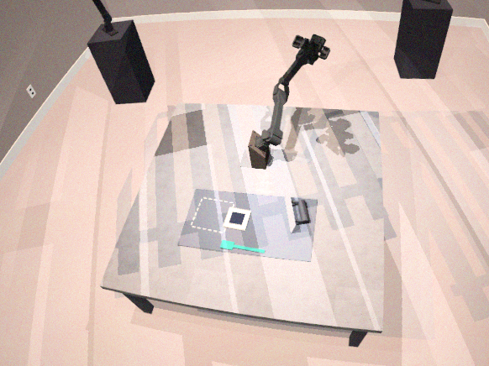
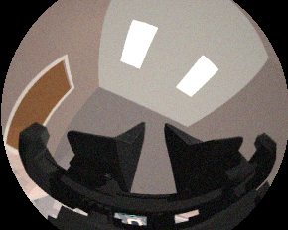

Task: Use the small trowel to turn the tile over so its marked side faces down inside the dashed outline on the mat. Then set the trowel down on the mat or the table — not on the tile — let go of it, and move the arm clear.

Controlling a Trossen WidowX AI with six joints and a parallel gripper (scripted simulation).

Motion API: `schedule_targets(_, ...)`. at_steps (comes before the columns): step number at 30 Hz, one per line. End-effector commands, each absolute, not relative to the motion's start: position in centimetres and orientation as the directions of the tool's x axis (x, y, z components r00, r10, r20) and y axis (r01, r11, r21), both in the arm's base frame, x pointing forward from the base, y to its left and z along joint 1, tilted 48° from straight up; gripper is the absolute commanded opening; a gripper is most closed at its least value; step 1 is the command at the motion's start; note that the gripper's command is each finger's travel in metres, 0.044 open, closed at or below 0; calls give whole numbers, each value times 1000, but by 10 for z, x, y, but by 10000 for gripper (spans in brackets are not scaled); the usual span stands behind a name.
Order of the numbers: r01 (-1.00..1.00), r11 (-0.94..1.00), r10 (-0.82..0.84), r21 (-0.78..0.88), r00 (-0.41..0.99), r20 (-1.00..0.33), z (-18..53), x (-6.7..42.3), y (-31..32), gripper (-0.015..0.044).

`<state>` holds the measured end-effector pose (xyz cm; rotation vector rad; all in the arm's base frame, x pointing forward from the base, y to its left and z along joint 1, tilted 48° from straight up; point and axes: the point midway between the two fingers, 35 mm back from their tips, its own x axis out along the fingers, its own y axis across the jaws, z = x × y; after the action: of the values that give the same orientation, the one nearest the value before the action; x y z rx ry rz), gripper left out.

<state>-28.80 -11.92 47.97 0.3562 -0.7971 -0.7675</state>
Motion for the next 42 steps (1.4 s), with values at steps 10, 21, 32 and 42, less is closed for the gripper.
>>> schedule_targets(10, 607, 775, -613, 177, 652, 447, 529, -181, -94, 100)
schedule_targets(21, 565, 808, -495, -167, 804, 329, 545, -85, -73, 100)
schedule_targets(32, 389, 792, -364, -469, 920, 148, 537, 11, -52, 100)
schedule_targets(42, 138, 735, -233, -664, 971, -56, 509, 93, -33, 100)
